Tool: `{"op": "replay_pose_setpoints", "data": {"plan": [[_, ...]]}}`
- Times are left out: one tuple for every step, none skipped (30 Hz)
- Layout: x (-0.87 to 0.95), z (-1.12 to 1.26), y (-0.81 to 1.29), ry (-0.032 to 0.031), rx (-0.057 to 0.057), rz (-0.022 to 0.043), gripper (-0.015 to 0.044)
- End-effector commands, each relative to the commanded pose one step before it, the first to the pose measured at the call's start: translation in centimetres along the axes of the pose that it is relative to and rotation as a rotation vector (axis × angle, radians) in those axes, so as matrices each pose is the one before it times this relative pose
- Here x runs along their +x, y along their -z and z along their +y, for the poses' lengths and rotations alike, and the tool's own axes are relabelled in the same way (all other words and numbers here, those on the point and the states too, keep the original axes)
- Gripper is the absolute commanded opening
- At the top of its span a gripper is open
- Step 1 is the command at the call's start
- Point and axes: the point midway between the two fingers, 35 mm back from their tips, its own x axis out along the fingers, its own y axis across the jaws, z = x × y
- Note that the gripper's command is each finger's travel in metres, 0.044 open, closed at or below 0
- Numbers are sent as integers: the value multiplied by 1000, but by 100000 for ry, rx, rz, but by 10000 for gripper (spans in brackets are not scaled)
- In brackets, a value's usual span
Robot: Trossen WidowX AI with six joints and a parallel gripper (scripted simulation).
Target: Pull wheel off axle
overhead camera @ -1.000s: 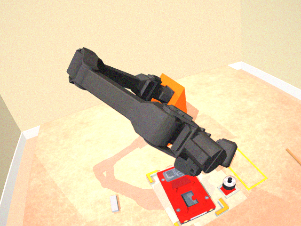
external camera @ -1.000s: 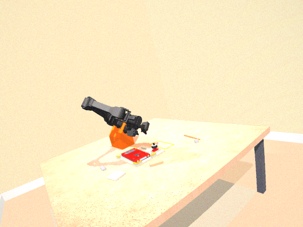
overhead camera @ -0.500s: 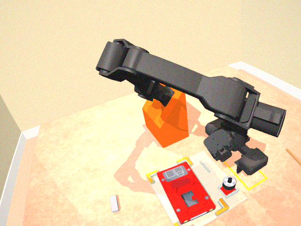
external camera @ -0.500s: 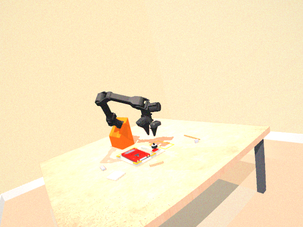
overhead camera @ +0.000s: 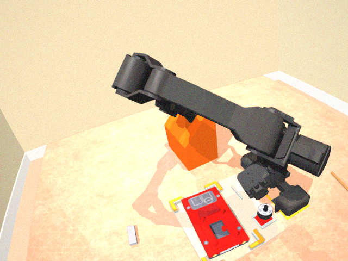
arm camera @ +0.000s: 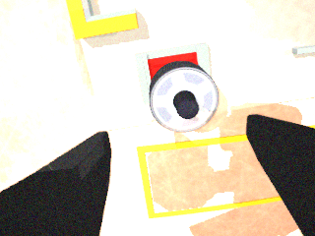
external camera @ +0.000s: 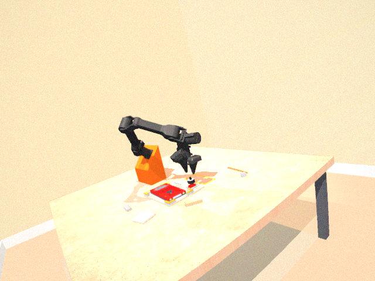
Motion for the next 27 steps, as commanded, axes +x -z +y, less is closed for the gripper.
{"op": "replay_pose_setpoints", "data": {"plan": [[2950,-566,-172,1794,-946,-1056,300],[687,-52,-16,7,0,-104,300],[562,-56,2,9,1,-99,300],[337,-41,19,7,1,-64,300],[112,-14,6,3,0,-22,300],[0,0,0,0,0,0,300],[0,0,0,0,0,0,300],[-385,28,-67,496,628,420,274],[0,0,0,0,0,0,247],[0,0,0,0,0,0,221],[0,0,0,0,0,0,215],[0,0,0,0,0,0,208],[0,0,0,0,0,0,201],[0,0,0,0,0,0,195],[0,0,0,0,0,0,188],[0,0,0,0,0,0,181],[0,0,0,0,0,0,175],[0,0,0,0,0,0,168],[0,0,0,0,0,0,161],[-5,0,0,-1,-1,0,135],[-11,1,1,-1,-2,0,109],[-16,1,1,-2,-3,0,83],[-22,1,1,-3,-3,0,56],[-27,1,1,-3,-4,0,30],[-31,2,2,-4,-5,0,4],[-32,2,2,-4,-5,0,0],[-33,2,2,-4,-5,0,0]]}}
